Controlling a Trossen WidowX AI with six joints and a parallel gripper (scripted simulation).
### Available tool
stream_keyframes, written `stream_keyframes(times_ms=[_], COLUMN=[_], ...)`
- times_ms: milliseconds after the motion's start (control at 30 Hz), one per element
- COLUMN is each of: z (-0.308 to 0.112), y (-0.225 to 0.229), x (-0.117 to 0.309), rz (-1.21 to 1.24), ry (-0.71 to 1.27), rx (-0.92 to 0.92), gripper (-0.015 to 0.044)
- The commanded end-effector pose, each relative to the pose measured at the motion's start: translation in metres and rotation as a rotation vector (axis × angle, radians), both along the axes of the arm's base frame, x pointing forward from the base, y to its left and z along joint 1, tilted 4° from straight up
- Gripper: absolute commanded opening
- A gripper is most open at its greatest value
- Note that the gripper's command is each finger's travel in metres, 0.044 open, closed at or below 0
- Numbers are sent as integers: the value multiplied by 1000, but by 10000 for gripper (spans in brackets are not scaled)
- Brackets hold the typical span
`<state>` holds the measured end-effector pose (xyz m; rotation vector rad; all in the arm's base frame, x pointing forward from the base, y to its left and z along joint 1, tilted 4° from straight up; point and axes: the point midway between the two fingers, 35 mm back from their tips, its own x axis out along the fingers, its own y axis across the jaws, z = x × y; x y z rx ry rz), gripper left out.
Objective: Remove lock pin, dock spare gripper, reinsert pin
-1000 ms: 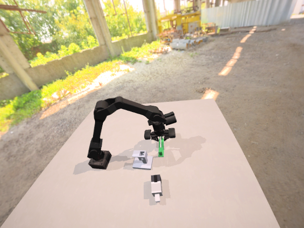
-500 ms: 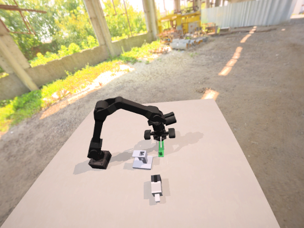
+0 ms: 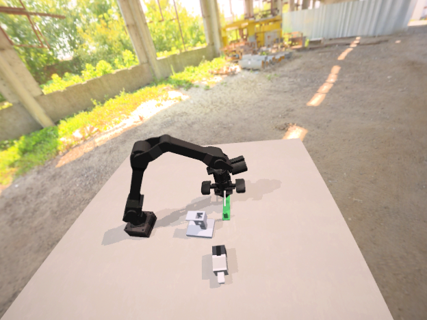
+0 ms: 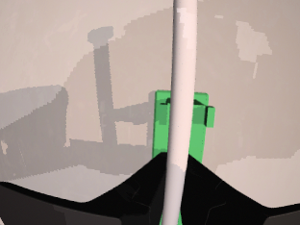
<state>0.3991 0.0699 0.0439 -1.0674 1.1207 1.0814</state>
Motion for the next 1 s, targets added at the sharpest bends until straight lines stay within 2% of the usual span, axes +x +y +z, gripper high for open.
stream_keyframes(times_ms=[0, 533, 967], z=[9, 15, 28], y=[0, -1, -39], x=[0, -4, -7], rz=[0, 1, -2], ry=[-2, 8, 9], rx=[0, -1, -5], gripper=[0, 0, 0])
